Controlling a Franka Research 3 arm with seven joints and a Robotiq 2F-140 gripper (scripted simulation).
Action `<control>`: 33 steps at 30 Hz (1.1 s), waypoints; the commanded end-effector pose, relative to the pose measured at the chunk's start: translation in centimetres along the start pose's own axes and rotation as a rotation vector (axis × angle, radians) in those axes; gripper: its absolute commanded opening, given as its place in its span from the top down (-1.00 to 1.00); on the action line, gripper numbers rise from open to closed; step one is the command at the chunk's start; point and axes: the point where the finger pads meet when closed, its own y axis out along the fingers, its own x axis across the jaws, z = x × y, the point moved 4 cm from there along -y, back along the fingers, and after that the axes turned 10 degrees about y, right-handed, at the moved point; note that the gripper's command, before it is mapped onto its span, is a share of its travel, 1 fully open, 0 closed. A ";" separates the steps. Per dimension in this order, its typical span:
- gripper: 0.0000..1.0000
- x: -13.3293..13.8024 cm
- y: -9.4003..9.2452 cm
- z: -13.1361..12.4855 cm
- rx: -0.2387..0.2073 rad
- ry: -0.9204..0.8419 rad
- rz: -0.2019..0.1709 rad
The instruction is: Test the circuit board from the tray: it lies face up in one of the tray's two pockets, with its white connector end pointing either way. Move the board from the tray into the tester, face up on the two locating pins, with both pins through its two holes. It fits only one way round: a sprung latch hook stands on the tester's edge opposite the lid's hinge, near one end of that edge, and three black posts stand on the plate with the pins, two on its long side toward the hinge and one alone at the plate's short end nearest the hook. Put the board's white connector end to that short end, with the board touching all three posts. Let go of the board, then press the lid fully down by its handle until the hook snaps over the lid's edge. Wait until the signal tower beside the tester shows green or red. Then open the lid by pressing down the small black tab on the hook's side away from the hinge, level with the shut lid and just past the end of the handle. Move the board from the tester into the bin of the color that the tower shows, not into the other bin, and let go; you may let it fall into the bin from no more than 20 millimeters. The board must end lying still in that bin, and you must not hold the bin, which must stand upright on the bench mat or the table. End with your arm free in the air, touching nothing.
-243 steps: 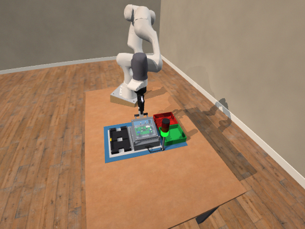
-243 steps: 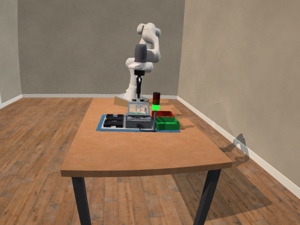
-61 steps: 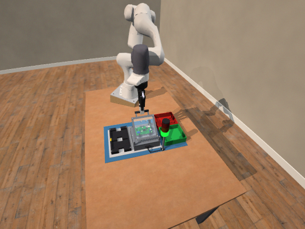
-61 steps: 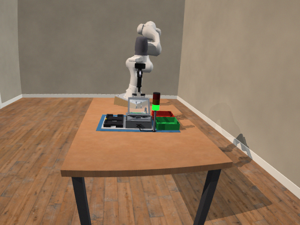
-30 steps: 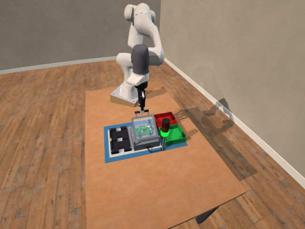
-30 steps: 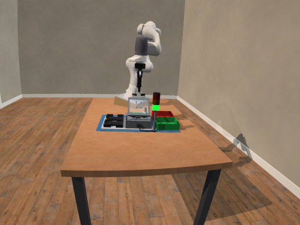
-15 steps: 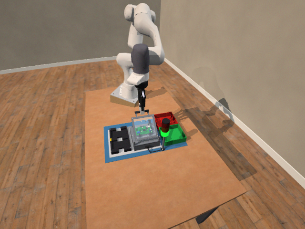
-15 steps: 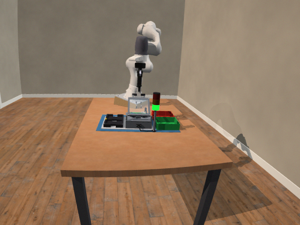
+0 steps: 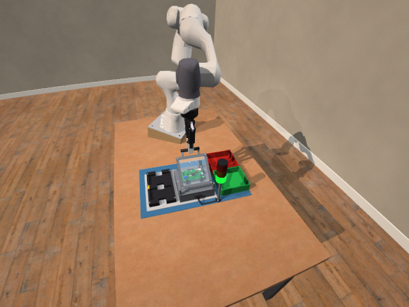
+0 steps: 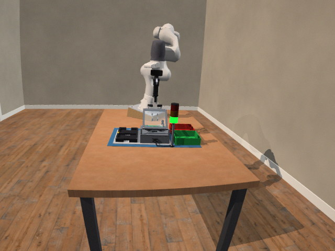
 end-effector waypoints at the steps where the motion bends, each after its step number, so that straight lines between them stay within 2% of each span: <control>1: 0.68 0.0 -0.1 -0.1 0.001 0.001 0.002; 33: 0.68 0.3 0.5 0.0 0.001 0.001 0.002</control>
